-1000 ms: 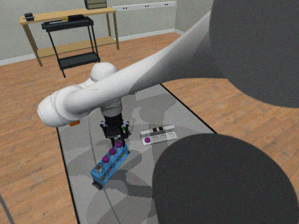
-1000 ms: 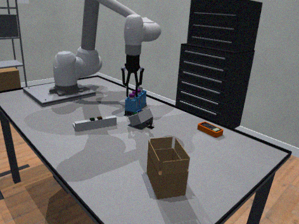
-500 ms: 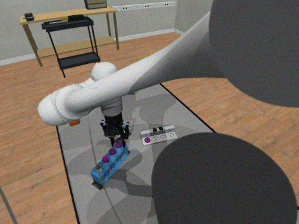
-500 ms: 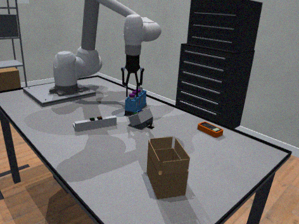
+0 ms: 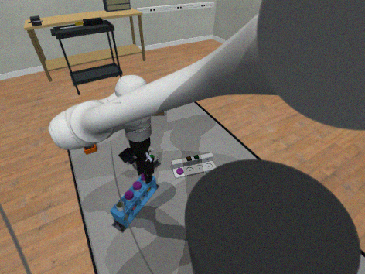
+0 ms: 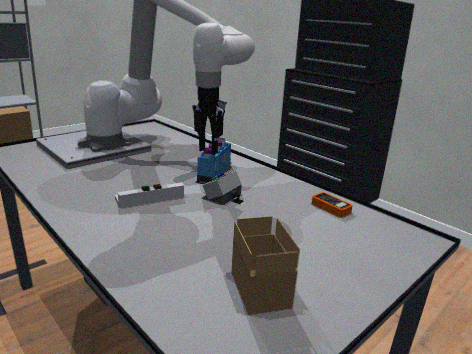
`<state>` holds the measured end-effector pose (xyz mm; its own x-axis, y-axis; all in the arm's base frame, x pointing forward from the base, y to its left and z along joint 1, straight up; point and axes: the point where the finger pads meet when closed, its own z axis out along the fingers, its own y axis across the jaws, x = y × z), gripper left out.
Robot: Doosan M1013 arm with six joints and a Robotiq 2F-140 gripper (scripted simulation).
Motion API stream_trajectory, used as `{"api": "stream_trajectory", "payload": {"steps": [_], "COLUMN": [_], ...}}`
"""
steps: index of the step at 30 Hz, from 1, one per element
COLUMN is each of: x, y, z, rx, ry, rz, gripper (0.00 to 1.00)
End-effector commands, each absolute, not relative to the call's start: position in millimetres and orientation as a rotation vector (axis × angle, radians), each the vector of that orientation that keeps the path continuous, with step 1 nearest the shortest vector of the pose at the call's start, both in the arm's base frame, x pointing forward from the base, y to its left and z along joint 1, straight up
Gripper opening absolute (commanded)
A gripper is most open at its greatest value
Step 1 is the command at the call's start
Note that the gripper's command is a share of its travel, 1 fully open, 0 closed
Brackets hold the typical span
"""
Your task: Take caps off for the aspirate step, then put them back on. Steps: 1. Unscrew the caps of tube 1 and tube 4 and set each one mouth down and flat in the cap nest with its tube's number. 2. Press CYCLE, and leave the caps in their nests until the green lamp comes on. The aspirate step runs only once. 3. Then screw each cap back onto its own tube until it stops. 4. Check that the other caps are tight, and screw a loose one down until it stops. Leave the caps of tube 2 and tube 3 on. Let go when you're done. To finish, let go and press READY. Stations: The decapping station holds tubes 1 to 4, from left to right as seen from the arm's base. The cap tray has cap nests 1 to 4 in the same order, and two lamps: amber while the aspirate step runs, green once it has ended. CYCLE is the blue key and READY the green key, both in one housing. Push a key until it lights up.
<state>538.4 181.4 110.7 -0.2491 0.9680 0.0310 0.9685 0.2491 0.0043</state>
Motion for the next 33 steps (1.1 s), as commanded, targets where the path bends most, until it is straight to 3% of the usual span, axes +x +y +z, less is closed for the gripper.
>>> {"api": "stream_trajectory", "payload": {"steps": [1,7,8,22,33], "x": [538.8,538.8,538.8,538.8,538.8], "y": [181.7,181.8,181.8,181.7,181.8], "z": [111.3,111.3,111.3,111.4,111.6], "rx": [-2.180,-2.180,-2.180,-2.180,-1.620], "ry": [-2.264,-2.264,-2.264,-2.265,-2.694], "rz": [0.000,0.000,0.000,0.000,0.001], "gripper": [0.41,0.41,0.30,0.30,0.30]}}
